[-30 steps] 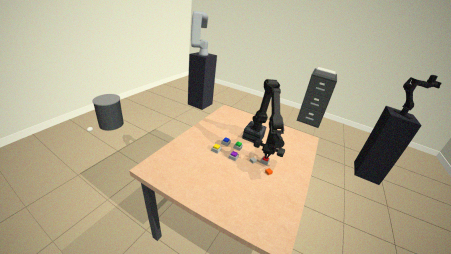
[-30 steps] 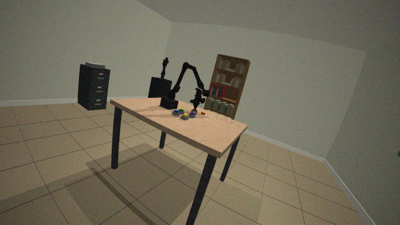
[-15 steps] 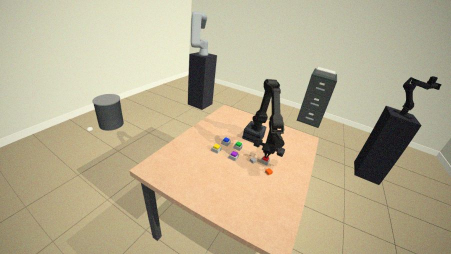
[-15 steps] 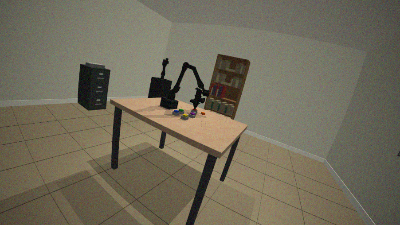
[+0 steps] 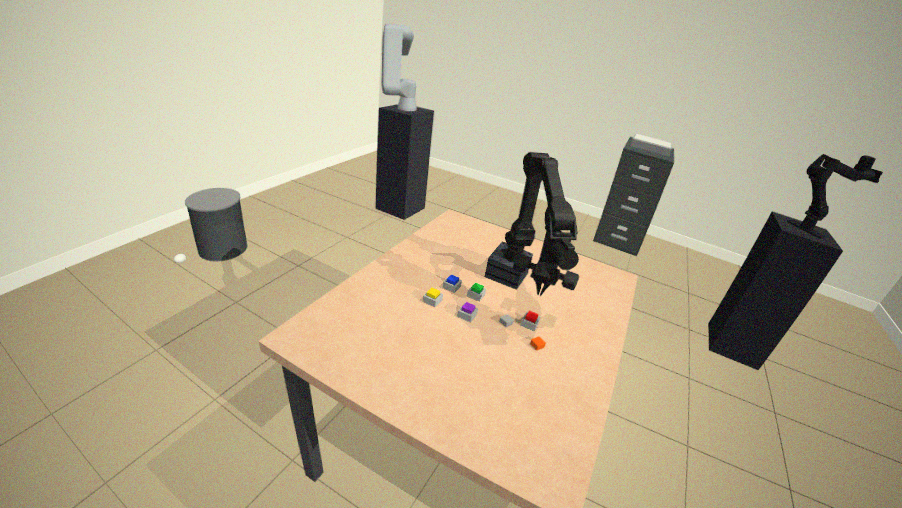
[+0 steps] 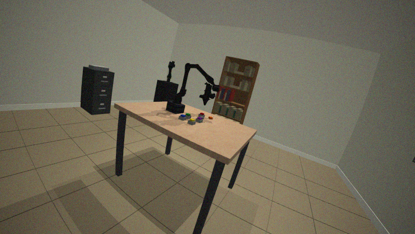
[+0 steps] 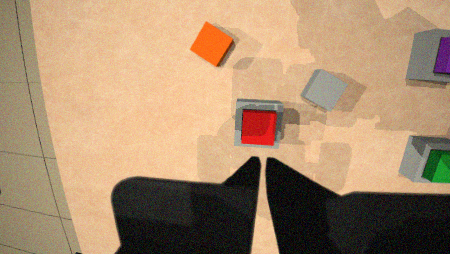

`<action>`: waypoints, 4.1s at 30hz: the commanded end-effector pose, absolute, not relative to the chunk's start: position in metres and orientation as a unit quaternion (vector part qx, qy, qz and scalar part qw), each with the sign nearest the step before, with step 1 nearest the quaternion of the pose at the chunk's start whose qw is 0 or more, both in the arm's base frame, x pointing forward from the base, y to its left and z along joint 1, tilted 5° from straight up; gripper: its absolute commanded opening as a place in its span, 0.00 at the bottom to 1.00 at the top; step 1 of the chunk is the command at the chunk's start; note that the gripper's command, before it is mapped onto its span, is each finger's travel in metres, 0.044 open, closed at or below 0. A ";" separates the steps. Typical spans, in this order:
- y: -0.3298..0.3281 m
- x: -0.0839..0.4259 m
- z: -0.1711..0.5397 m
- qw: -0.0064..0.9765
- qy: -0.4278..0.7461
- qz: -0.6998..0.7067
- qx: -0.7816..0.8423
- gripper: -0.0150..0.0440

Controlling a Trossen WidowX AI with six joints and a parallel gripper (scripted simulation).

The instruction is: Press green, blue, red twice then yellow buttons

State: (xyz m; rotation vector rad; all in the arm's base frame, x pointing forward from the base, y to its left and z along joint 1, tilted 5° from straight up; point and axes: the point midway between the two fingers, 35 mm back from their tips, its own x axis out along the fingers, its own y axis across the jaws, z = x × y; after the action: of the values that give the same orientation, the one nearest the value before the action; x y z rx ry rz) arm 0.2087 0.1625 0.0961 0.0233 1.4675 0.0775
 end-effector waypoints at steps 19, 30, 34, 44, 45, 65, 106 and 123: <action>-0.051 0.313 0.102 0.744 0.668 0.020 0.004 0.29; -0.151 0.300 0.098 0.742 0.670 0.020 -0.002 0.29; -0.151 0.304 0.067 0.742 0.670 0.020 -0.002 0.29; -0.149 0.306 0.032 0.742 0.670 0.020 -0.002 0.29; -0.149 0.306 0.030 0.742 0.670 0.020 -0.002 0.29; -0.148 0.309 0.002 0.742 0.670 0.020 -0.001 0.29; 0.035 0.320 0.069 0.736 0.675 0.053 -0.009 0.93; 0.204 0.230 0.106 0.740 0.672 0.031 0.010 0.93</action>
State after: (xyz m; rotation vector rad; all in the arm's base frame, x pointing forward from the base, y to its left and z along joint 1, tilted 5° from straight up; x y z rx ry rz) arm 0.2393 0.1948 0.0994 0.0052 1.4867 0.0851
